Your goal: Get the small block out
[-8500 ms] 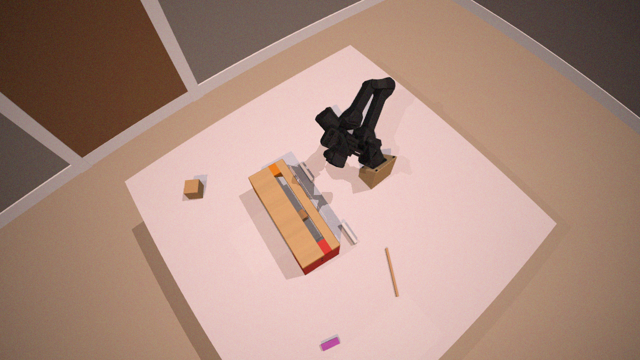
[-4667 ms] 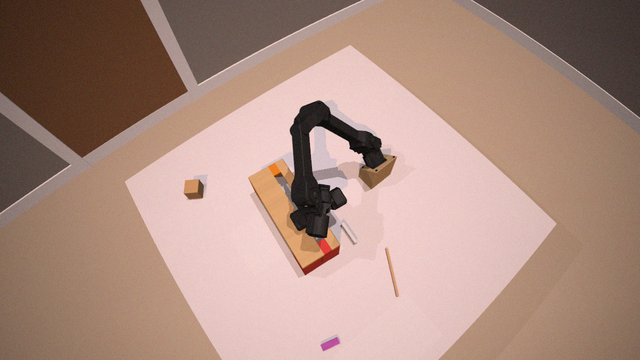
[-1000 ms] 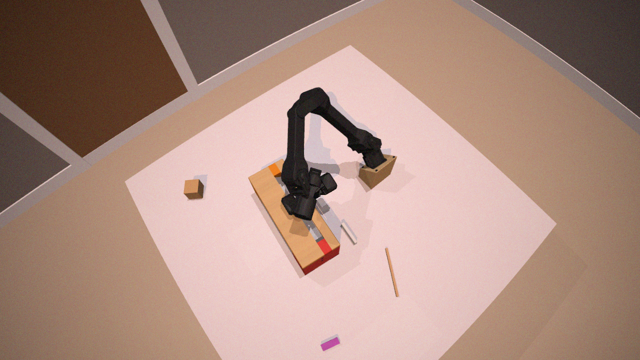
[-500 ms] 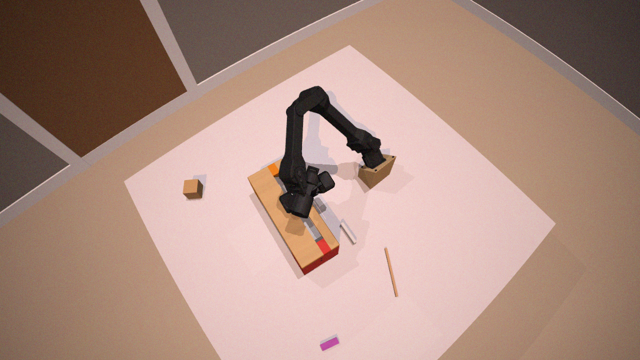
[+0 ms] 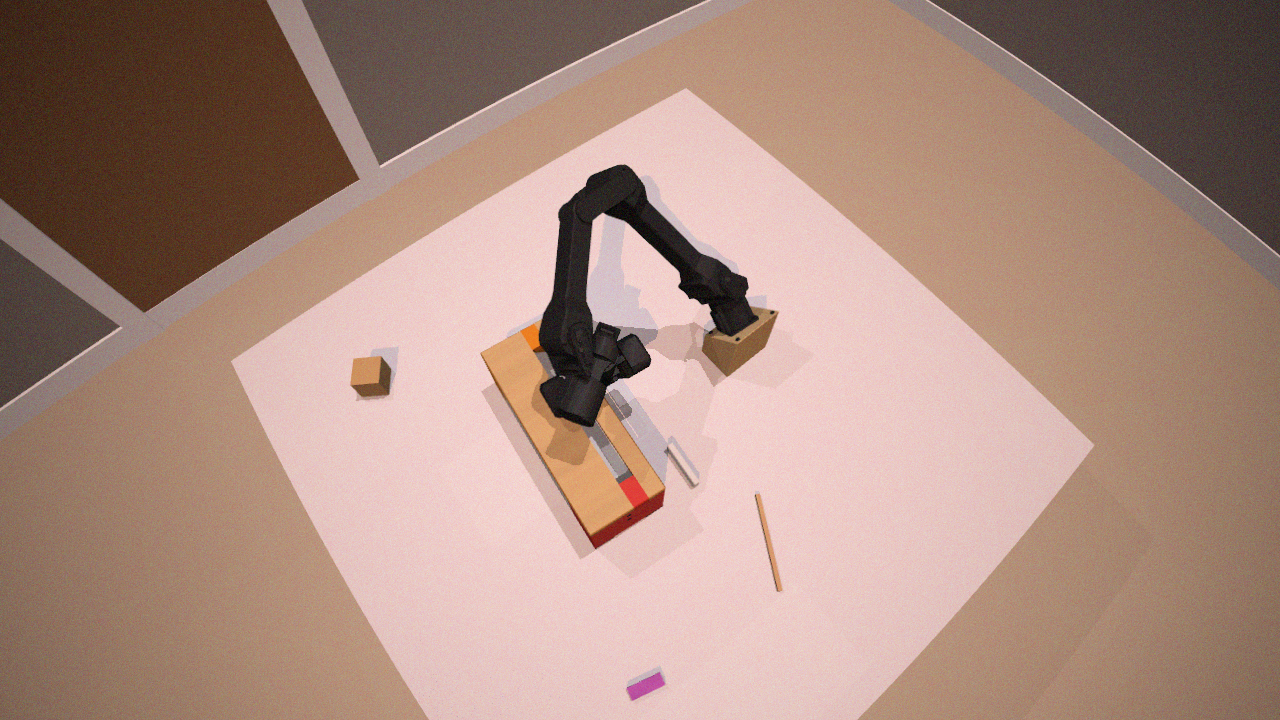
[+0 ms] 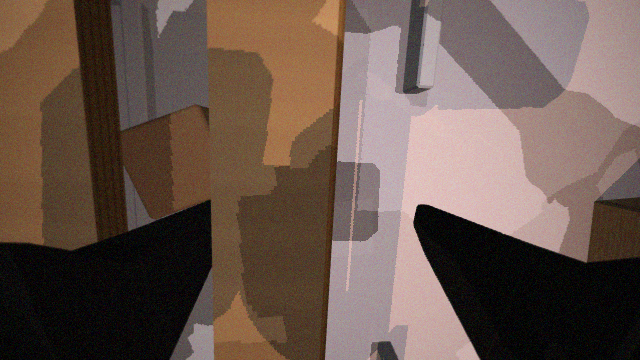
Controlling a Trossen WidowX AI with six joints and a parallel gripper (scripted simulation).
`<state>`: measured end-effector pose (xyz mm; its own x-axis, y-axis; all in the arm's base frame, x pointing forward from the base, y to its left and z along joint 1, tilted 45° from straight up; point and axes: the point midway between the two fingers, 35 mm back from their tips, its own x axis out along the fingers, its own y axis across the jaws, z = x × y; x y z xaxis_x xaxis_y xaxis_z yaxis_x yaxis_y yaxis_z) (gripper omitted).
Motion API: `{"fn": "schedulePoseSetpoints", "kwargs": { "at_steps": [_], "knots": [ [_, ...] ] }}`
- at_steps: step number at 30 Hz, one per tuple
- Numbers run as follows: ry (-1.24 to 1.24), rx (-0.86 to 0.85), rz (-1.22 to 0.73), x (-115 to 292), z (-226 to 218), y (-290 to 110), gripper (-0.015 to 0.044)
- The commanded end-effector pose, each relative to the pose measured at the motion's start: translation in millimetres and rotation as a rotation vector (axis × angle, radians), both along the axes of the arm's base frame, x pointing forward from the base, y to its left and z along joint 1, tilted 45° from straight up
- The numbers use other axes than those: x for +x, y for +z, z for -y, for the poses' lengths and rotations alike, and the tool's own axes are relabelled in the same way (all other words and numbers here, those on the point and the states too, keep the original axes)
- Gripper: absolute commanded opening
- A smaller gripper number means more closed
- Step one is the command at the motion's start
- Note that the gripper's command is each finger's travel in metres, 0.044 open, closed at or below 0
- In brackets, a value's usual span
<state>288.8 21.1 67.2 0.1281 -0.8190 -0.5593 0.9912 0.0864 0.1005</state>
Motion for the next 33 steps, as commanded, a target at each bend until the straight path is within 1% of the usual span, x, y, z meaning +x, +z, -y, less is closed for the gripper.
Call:
{"fn": "schedulePoseSetpoints", "kwargs": {
  "at_steps": [1, 33],
  "knots": [
    [0.000, -0.004, 0.001, -0.6, 6.5, 5.2, 0.0400],
    [0.000, -0.006, 0.001, -0.6, 41.6, 39.5, 0.0400]
  ]
}}
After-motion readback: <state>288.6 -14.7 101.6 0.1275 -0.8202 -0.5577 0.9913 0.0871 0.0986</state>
